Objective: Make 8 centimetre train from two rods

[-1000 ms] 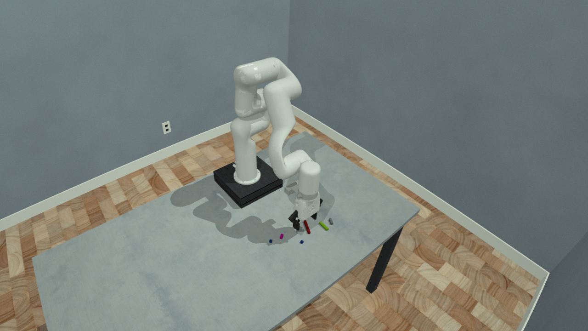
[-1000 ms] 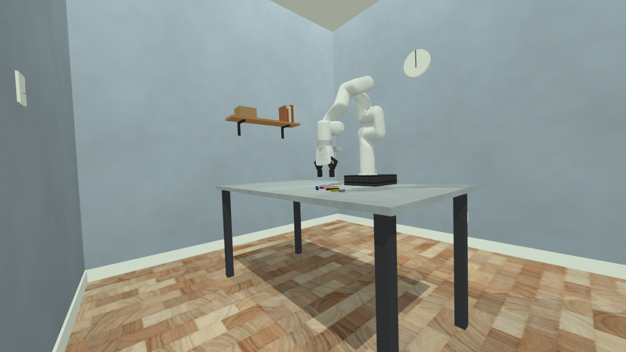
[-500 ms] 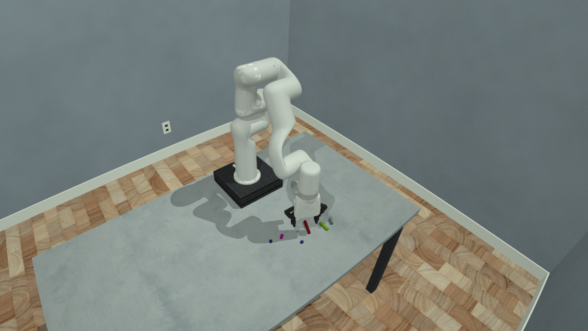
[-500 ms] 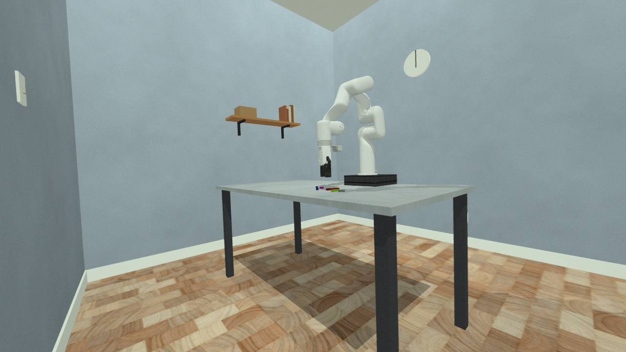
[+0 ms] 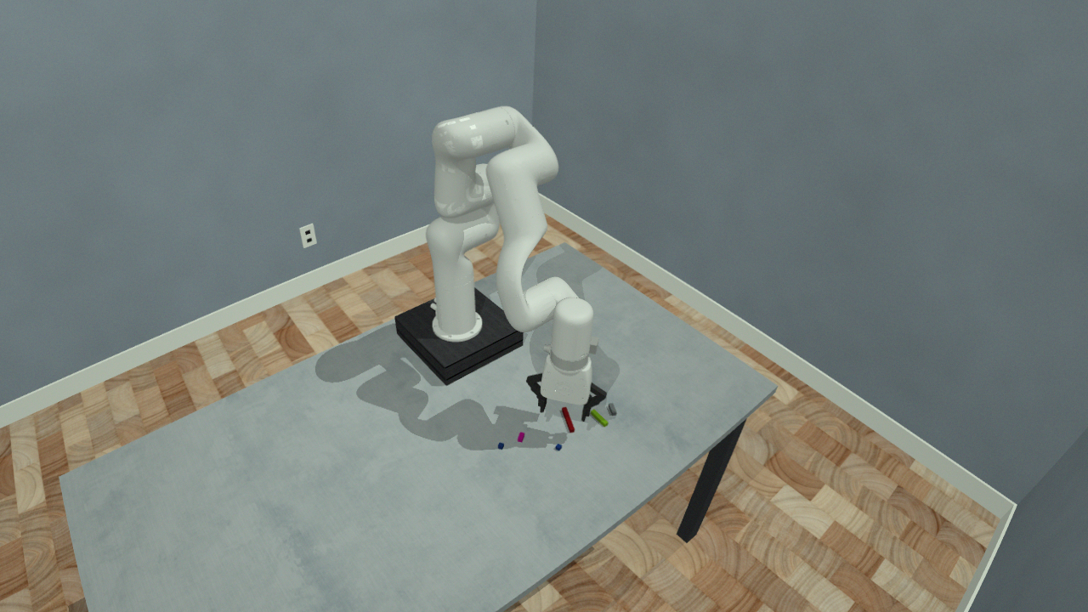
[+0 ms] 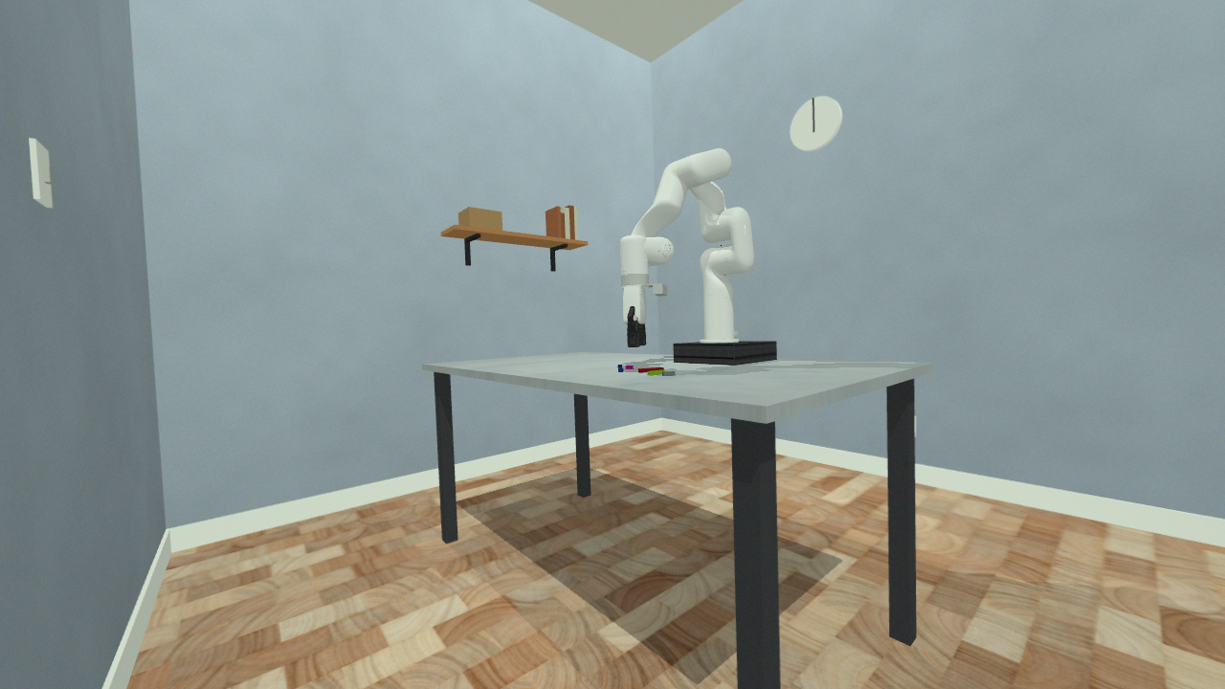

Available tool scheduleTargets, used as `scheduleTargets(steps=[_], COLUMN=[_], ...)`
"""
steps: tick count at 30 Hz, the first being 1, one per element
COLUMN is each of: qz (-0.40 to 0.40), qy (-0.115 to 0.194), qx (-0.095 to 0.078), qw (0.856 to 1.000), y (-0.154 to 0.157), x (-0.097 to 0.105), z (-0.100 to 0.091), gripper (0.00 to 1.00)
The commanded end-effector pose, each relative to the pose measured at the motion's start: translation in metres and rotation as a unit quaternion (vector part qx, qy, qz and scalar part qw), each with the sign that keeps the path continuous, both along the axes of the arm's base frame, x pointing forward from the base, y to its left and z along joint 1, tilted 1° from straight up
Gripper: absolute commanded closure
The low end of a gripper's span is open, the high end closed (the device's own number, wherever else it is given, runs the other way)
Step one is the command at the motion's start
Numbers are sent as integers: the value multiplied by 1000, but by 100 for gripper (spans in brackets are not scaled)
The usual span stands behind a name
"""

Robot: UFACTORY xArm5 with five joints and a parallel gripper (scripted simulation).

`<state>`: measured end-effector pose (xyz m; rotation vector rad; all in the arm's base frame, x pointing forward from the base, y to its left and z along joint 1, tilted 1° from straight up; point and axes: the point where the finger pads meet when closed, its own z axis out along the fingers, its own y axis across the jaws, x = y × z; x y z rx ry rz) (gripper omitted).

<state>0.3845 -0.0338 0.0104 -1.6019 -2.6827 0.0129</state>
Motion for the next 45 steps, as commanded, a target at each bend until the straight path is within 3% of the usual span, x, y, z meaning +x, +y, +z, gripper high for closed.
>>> scheduleTargets(steps=[1,3,8,18,20,22,28,35,37,41,45], qz=[-84,-84,-187,-346,-346,-401,-485,-582,-582,-622,-640], qy=[-2,-2,-1,-1,-1,-1,-1,0,0,0,0], qx=[-2,-2,-3,-6,-6,-7,-8,-10,-10,-11,-11], qw=[996,996,982,938,938,916,875,813,813,783,768], y=[0,0,0,-1,-1,-1,-1,-1,-1,-1,-1], x=[1,1,1,2,2,2,2,2,2,2,2], z=[1,1,1,1,1,1,1,1,1,1,1], gripper=[0,0,0,0,0,0,0,0,0,0,0])
